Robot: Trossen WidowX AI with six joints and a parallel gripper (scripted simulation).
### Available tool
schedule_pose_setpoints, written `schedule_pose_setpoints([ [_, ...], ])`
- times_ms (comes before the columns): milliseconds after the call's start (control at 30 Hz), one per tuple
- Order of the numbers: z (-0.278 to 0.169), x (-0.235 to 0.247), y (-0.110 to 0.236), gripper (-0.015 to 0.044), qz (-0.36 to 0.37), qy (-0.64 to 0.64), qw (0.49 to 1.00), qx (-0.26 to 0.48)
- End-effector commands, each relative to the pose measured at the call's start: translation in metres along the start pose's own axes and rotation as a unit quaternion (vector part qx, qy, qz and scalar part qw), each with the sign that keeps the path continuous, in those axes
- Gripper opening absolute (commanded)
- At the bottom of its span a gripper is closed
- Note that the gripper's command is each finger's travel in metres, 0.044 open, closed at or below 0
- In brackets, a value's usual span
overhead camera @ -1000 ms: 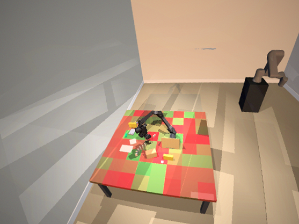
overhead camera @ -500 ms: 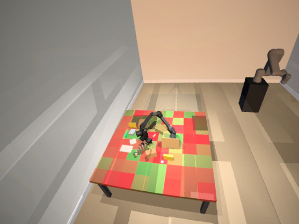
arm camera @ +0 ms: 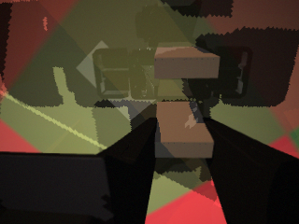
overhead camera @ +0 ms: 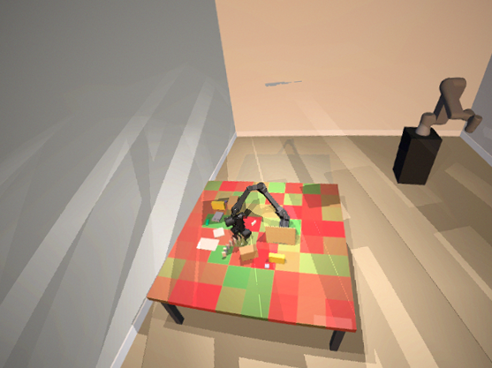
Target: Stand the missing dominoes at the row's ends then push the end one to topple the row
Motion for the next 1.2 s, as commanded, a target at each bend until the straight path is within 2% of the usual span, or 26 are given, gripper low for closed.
schedule_pose_setpoints([
  [0,-0.001,0.000,-0.001,0.0133,-0.003,0.002,1.000,0.001],
  [400,-0.001,0.000,-0.001,0.0440,-0.003,0.002,1.000,0.001],
  [533,0.002,0.000,0.009,0.0440,-0.001,0.001,1.000,-0.001],
  [767,0.004,0.001,0.110,0.0440,0.004,0.001,1.000,-0.003],
  [833,0.001,0.001,0.129,0.0440,0.003,0.002,1.000,-0.001],
  [1000,-0.001,0.000,0.131,0.0440,0.003,0.003,1.000,-0.001],
  [1167,-0.043,-0.035,0.106,0.0440,0.003,0.034,0.999,-0.003],
])
Point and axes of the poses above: the point midway between the two fingers, 35 mm back from their tips, its own y axis back along the fingers, its own x axis across the jaws, z = x × y, the point moved 7 cm from there along y, back along the fingers, and after that the axes turned 5 degrees about -y, right-handed, at the moved point
